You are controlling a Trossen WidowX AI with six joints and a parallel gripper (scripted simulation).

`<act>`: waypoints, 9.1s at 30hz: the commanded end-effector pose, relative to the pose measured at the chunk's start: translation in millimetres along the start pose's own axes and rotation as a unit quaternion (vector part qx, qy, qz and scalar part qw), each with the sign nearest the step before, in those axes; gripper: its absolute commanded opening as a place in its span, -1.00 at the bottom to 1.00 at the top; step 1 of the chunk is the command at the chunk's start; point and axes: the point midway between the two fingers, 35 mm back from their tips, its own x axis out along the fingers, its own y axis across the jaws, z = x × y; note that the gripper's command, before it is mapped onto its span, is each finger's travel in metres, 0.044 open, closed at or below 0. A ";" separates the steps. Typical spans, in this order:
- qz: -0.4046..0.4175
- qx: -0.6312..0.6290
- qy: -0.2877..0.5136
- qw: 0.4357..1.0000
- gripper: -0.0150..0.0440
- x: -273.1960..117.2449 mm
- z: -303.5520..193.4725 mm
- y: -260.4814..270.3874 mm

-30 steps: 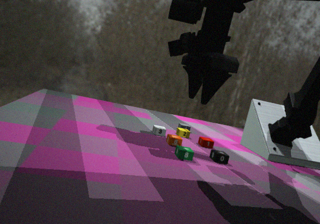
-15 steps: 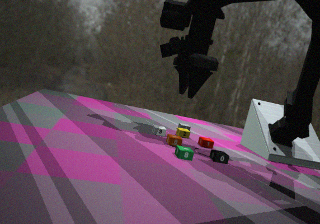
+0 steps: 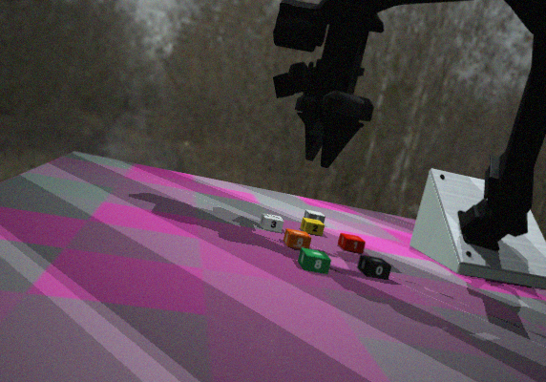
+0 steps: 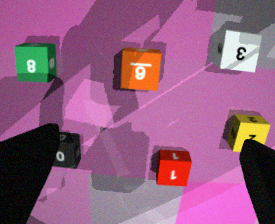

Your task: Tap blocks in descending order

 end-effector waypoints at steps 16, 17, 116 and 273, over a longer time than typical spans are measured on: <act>-0.004 -0.004 -0.002 1.000 0.86 -1.3 25.9 -83.5; -0.004 -0.004 -0.002 1.000 0.86 -1.3 25.9 -83.5; -0.002 -0.003 -0.001 1.000 -0.42 -0.5 3.4 58.7; -0.004 -0.004 -0.002 1.000 -0.42 -1.3 25.9 -83.5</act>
